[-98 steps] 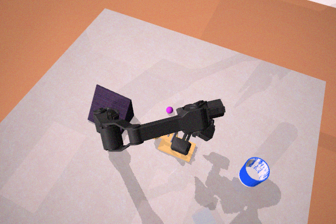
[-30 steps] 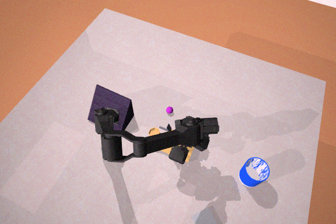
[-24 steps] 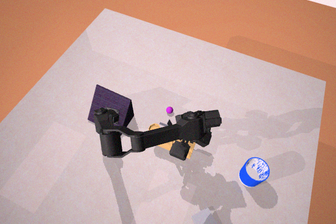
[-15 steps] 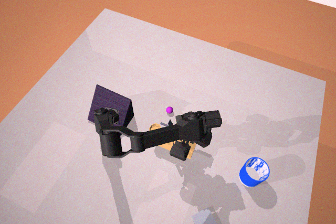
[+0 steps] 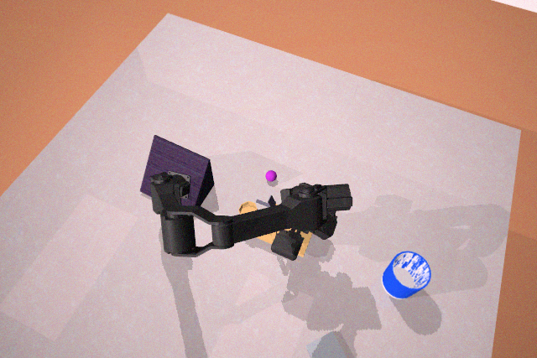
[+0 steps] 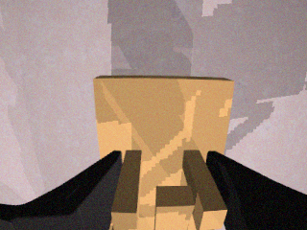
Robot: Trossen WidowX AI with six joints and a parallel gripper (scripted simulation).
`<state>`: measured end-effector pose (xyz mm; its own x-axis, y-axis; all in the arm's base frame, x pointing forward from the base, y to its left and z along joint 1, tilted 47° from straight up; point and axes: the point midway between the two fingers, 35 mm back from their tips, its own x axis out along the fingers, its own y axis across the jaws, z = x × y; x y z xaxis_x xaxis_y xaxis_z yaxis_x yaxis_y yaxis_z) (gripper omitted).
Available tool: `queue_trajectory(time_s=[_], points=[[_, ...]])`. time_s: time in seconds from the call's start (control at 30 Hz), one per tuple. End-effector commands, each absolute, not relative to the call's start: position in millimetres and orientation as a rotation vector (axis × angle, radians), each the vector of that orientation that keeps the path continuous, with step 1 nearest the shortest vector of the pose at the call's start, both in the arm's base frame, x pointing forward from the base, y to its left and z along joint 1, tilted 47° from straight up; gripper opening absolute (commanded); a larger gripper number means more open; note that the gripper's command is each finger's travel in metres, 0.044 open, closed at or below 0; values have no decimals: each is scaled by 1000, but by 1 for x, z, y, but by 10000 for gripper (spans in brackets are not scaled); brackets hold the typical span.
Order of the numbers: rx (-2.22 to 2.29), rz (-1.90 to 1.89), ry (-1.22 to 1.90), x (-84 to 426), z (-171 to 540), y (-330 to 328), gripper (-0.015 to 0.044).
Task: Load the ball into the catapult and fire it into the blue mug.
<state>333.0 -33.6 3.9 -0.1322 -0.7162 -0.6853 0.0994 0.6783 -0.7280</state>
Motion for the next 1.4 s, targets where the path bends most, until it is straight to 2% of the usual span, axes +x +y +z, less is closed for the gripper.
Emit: queue_trajectory(time_s=[0.0, 0.47, 1.03, 1.2, 1.37], points=[[-536, -752, 1556, 332, 0, -36, 0], [-527, -760, 1556, 330, -6, -44, 0], [-525, -756, 1557, 336, 7, -29, 440], [-526, -754, 1562, 342, 55, 21, 440], [-534, -748, 1556, 343, 53, 21, 440]])
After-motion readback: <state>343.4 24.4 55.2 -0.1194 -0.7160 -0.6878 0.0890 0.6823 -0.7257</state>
